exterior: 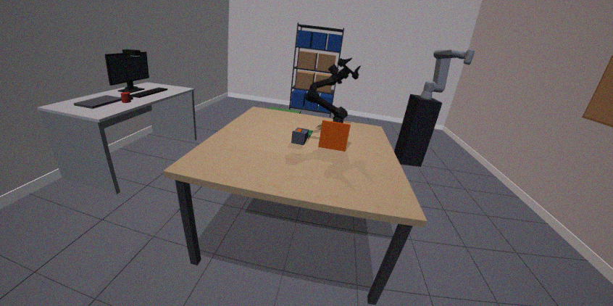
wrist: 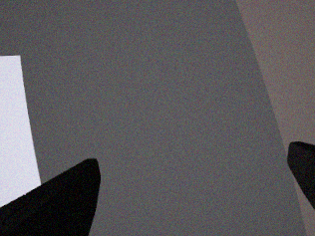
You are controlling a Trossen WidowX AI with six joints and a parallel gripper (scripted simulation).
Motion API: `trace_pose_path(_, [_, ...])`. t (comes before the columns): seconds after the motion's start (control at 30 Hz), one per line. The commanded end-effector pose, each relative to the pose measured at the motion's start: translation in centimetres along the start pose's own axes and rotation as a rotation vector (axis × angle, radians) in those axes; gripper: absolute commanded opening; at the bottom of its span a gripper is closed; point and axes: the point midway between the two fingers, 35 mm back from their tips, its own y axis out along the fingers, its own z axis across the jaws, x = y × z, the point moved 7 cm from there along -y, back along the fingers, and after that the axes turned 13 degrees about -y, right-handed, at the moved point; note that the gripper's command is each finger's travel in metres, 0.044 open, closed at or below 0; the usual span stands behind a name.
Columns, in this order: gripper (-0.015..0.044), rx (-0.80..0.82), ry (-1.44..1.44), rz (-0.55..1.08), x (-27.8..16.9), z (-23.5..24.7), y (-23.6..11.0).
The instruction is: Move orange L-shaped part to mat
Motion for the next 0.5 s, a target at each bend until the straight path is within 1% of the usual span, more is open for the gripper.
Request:
trace_pose_path(0.0, [0.0374, -0.009, -0.01, 0.006, -0.1, -0.2, 0.1])
trace_pose_path(0.1, [0.0295, -0.077, -0.075, 0.051, -1.1, -1.7, 0.4])
trace_pose_path(0.23, [0.019, -0.258, -0.251, 0.192, -3.4, -5.8, 0.5])
trace_pose_path(0.27, [0.018, -0.307, -0.291, 0.24, -4.1, -6.9, 0.2])
trace_pose_path(0.37, [0.018, -0.431, -0.44, 0.396, -5.9, -10.1, -1.2])
trace_pose_path(0.47, [0.018, -0.526, -0.491, 0.553, -7.3, -12.7, -3.2])
